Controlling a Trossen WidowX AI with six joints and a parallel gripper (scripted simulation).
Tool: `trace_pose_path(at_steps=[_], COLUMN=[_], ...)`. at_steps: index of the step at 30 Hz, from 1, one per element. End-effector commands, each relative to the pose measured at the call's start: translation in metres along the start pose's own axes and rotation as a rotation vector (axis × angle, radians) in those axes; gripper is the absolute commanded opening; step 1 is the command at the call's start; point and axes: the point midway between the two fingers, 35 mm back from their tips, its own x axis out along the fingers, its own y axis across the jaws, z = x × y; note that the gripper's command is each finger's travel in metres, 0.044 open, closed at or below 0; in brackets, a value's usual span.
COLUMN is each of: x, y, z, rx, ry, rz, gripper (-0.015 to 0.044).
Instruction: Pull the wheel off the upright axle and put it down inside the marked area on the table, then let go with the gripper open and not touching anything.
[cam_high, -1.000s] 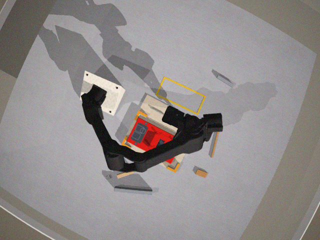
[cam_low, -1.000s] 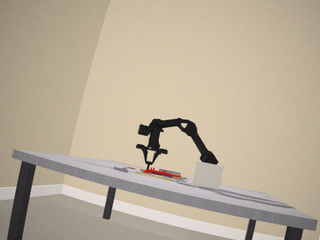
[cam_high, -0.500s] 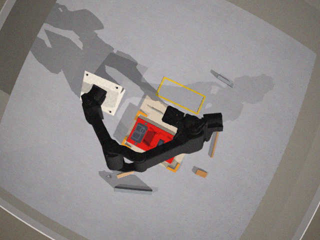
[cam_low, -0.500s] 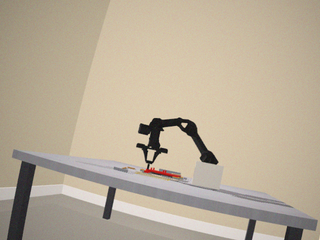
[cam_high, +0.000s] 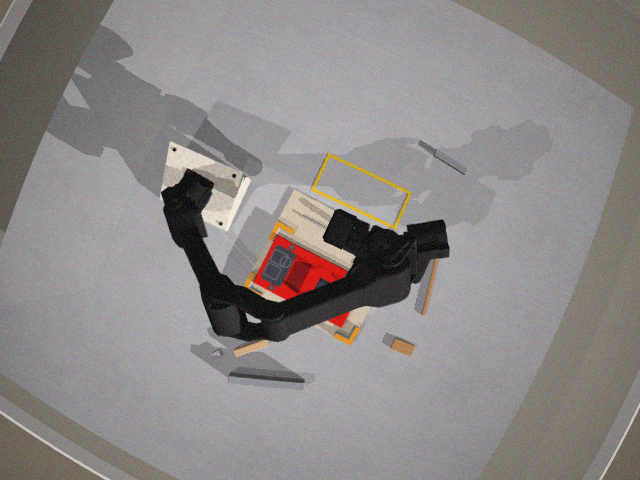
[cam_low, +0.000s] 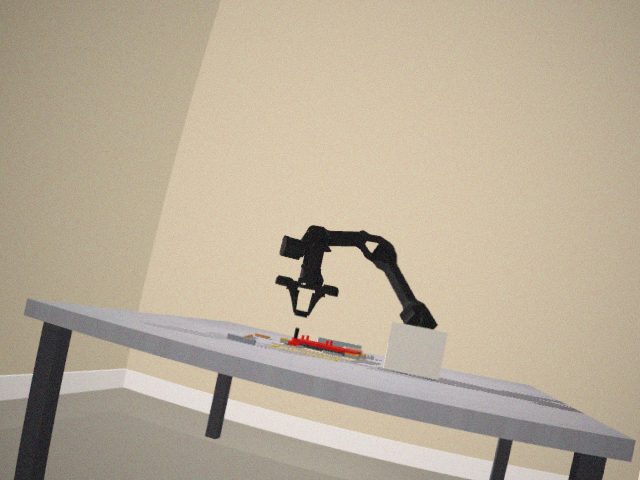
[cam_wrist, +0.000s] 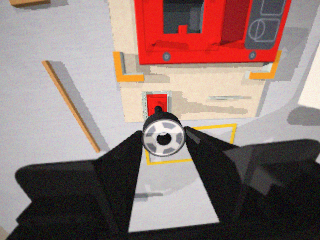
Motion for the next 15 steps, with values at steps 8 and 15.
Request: trace_pose_path(at_steps=[8,15], x=[-0.005,-0.008], y=[-0.033,-0.059], z=[-0.06,-0.094], rx=[-0.004,0.0], ry=[0.011,0.01], rz=[-0.003,-0.002], gripper=[0.0,0.0])
